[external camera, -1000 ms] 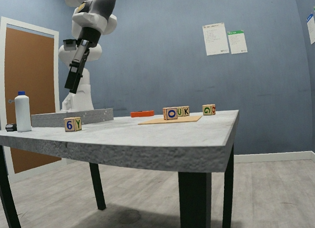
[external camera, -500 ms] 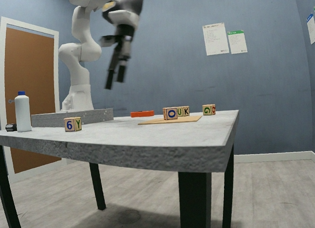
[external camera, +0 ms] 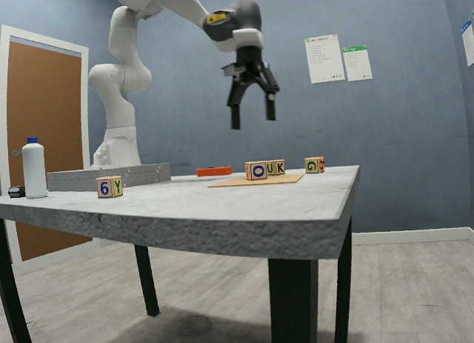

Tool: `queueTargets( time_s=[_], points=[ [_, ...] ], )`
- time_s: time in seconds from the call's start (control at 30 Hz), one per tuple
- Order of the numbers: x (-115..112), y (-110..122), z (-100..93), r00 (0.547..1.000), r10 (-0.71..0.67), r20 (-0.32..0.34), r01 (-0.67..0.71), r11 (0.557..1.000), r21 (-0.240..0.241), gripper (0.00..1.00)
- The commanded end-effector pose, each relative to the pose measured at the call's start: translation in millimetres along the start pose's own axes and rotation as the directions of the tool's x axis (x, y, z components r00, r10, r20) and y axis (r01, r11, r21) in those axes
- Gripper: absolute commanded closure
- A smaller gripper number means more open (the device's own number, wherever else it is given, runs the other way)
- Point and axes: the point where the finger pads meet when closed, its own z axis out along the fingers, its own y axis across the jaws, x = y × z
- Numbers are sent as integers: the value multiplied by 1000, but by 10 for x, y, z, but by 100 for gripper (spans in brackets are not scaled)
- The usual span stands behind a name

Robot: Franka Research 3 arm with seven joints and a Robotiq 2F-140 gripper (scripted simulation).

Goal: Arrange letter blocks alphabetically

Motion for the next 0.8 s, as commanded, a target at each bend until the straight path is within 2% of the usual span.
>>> queueTargets(
  time_s=[0.0,0.07,0.13,0.77],
  points=[
    [-560,190,-72,999,33,42,-33,999,-20,0],
    [-876,329,-133,998,15,68,-13,1000,-27,0],
    [-1065,424,-172,996,4,84,-1,999,-33,0],
    [-1085,434,-177,996,2,86,0,999,-33,0]
  ],
)
